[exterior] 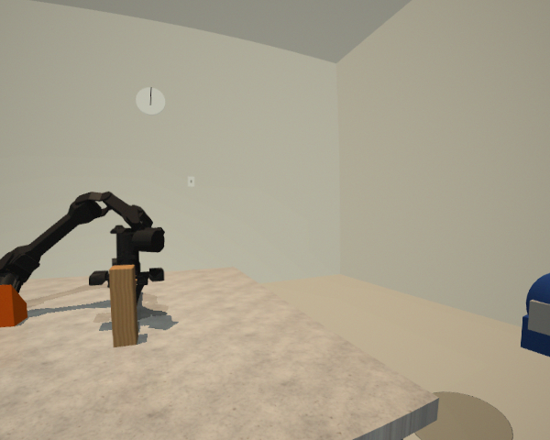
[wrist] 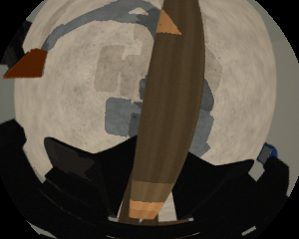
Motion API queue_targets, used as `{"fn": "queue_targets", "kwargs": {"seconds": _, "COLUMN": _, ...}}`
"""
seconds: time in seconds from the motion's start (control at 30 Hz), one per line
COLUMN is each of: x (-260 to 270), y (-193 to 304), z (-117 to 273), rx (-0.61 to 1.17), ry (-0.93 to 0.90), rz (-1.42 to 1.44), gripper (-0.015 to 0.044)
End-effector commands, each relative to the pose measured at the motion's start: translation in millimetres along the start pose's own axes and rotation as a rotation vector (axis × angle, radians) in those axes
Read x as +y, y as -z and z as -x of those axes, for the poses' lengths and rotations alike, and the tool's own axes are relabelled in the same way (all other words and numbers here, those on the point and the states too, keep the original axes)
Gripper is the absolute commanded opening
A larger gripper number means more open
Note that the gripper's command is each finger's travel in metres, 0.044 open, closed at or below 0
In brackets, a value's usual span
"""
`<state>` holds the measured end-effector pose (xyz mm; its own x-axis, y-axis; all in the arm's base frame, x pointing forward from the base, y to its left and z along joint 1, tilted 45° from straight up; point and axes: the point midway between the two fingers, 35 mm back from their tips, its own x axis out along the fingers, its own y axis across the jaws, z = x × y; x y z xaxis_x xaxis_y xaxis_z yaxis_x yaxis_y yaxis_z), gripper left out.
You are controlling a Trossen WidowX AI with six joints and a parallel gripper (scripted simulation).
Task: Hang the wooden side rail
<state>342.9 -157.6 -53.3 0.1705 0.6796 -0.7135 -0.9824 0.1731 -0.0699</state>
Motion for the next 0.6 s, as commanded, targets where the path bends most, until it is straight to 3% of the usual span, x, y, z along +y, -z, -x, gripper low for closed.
{"fn": "queue_targets", "kwargs": {"seconds": 0.0, "x": -0.8, "y": 3.5, "z": 4.6, "rx": 0.007, "ry": 0.009, "rz": 0.0, "gripper": 0.0}}
{"fn": "queue_targets", "kwargs": {"seconds": 0.57, "x": 0.4, "y": 5.3, "z": 4.0, "rx": 0.007, "ry": 0.009, "rz": 0.0, "gripper": 0.0}}
